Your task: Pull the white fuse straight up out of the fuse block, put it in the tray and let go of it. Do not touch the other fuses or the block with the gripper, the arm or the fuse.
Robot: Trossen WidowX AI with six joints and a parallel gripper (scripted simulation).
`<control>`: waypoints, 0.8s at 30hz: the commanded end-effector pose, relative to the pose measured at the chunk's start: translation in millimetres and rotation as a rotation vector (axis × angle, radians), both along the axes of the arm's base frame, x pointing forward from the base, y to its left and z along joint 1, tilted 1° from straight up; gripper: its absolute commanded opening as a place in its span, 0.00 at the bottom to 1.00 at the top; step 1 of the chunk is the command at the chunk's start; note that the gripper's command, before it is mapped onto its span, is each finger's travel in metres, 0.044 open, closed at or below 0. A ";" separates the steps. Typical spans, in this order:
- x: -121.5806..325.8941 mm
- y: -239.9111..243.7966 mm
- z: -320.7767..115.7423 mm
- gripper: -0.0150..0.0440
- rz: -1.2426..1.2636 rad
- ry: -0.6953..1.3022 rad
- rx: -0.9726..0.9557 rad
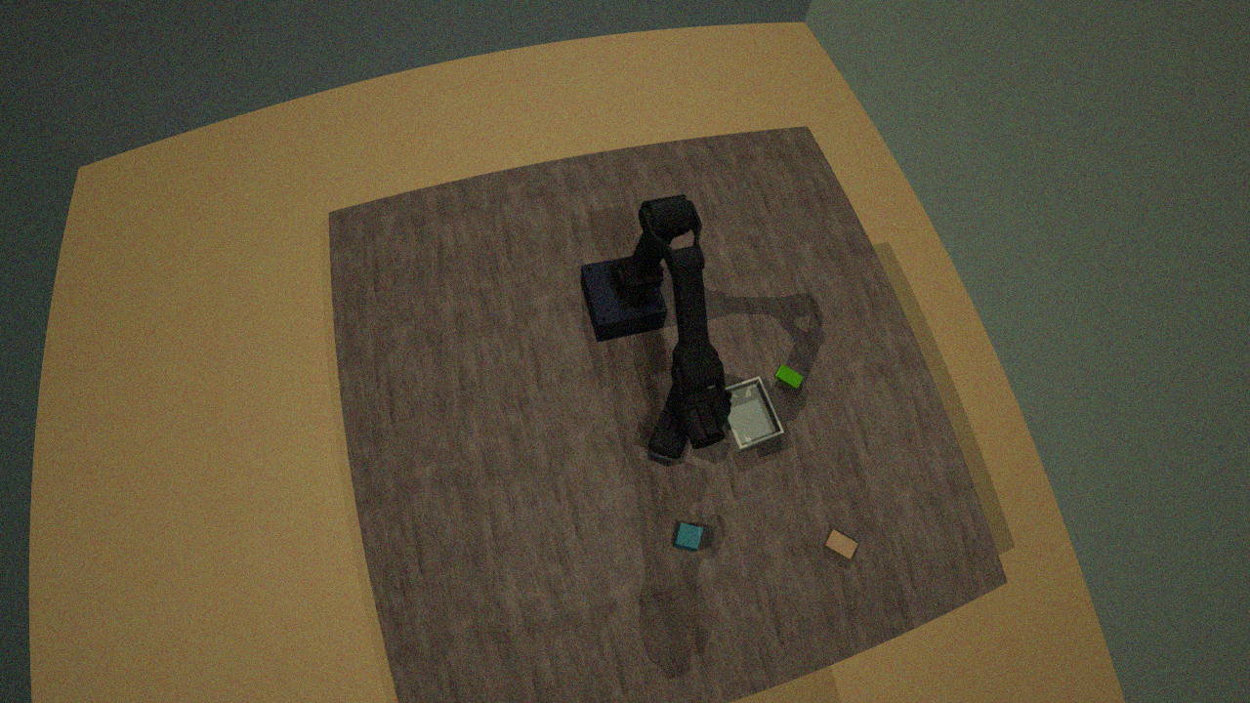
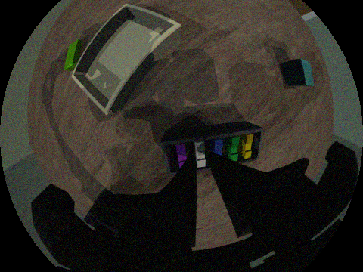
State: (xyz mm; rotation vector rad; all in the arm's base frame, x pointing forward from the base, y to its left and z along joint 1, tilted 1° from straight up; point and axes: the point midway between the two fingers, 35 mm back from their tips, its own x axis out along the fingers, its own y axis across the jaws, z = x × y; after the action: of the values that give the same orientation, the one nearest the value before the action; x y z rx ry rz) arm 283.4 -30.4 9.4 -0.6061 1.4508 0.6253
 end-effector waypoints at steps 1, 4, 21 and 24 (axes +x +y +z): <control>0.0 -0.4 -0.6 0.37 -0.004 0.000 -0.004; 0.0 -0.4 -0.6 0.37 -0.004 0.000 -0.004; 0.2 -0.2 -10.7 0.37 -0.004 0.000 -0.004; 0.5 0.2 -9.5 0.35 0.000 -0.001 0.000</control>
State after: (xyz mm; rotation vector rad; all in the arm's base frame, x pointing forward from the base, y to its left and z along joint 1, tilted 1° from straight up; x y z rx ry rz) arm 283.7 -30.2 -0.3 -0.6063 1.4504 0.6251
